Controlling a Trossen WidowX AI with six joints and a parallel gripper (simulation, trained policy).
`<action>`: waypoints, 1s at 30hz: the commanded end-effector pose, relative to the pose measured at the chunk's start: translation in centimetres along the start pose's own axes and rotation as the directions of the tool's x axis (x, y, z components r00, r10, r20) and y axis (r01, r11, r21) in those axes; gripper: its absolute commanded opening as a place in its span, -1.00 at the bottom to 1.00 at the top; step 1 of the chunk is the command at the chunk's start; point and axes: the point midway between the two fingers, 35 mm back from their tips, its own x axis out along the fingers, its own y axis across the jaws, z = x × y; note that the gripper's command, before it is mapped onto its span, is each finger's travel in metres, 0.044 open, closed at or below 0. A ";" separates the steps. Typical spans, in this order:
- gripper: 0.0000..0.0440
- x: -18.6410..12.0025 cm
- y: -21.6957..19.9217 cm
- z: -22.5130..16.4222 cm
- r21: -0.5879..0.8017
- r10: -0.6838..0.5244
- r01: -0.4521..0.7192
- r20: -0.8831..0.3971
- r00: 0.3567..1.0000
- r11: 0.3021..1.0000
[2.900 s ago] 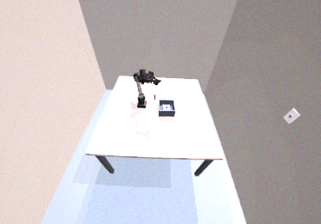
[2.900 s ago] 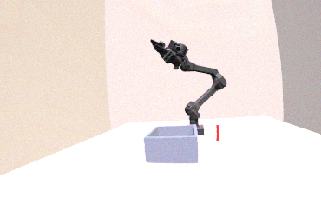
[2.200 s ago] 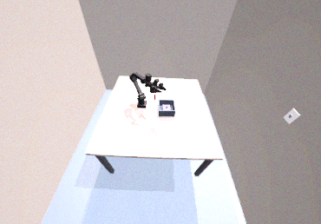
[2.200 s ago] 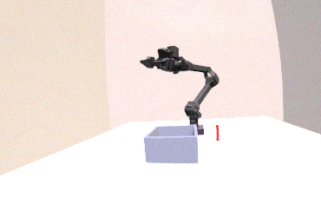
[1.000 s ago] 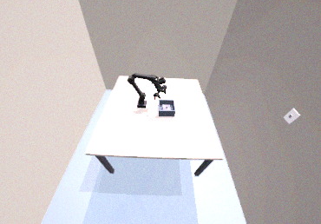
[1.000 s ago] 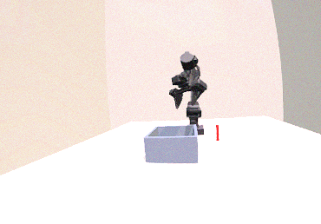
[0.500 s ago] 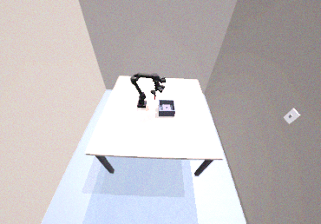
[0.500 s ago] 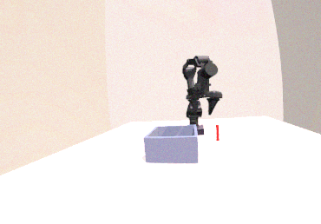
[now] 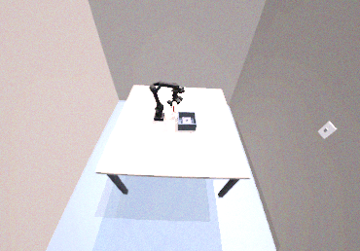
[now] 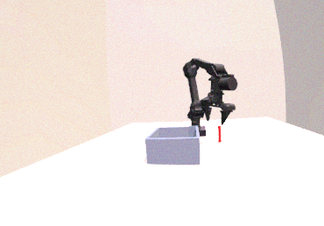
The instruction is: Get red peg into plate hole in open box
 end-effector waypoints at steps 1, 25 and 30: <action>1.00 1.2 0.2 -0.8 -0.002 -0.014 0.014 -0.007 1.000 1.000; -0.26 8.8 0.8 -2.3 -0.057 -0.066 0.067 0.029 0.997 0.996; -0.82 9.1 0.6 -2.3 -0.058 -0.103 0.105 0.030 0.994 0.993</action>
